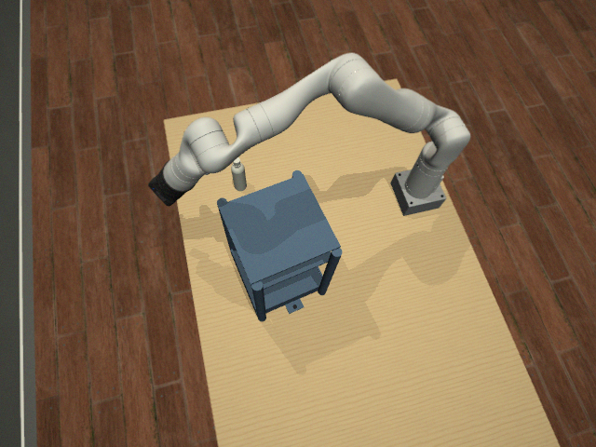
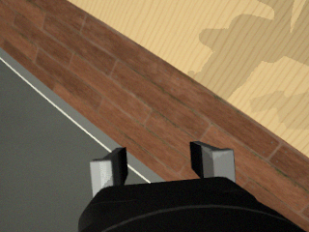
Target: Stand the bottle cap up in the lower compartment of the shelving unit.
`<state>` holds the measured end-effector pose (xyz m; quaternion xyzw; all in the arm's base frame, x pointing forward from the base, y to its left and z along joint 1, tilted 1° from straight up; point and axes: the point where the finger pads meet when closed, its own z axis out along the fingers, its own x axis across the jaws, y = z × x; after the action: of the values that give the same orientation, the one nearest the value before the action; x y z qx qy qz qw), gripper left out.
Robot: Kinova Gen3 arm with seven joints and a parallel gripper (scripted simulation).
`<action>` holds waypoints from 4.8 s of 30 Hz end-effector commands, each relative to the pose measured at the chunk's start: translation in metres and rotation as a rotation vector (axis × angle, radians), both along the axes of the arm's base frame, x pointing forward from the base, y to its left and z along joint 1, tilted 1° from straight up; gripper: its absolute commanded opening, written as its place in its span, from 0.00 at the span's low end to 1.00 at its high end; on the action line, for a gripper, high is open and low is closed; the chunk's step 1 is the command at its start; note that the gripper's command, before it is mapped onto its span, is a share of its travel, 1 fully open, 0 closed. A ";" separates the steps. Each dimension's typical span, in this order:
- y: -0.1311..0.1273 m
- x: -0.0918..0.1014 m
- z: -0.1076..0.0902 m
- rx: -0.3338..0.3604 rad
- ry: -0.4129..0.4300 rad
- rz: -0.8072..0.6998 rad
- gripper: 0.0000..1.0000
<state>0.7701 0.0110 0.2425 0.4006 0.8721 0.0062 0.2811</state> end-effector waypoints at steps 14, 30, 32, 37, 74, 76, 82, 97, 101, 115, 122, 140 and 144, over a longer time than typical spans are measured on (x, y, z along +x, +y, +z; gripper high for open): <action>-0.016 -0.011 0.006 0.021 0.029 -0.037 1.00; -0.030 -0.021 0.010 0.042 0.058 -0.076 1.00; -0.030 -0.022 0.009 0.042 0.061 -0.076 1.00; -0.036 -0.027 0.011 0.053 0.074 -0.095 1.00; -0.060 -0.050 0.017 0.093 0.134 -0.165 1.00; -0.060 -0.050 0.017 0.093 0.134 -0.165 1.00; -0.065 -0.056 0.018 0.102 0.147 -0.181 1.00; -0.074 -0.066 0.023 0.122 0.170 -0.210 1.00; -0.075 -0.067 0.022 0.122 0.174 -0.211 1.00; -0.083 -0.078 0.026 0.140 0.198 -0.239 1.00; -0.087 -0.083 0.028 0.150 0.210 -0.252 1.00; -0.098 -0.098 0.034 0.176 0.243 -0.288 1.00; -0.099 -0.099 0.033 0.176 0.246 -0.289 1.00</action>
<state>0.6725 -0.0879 0.2715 0.5435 0.8283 -0.0103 0.1356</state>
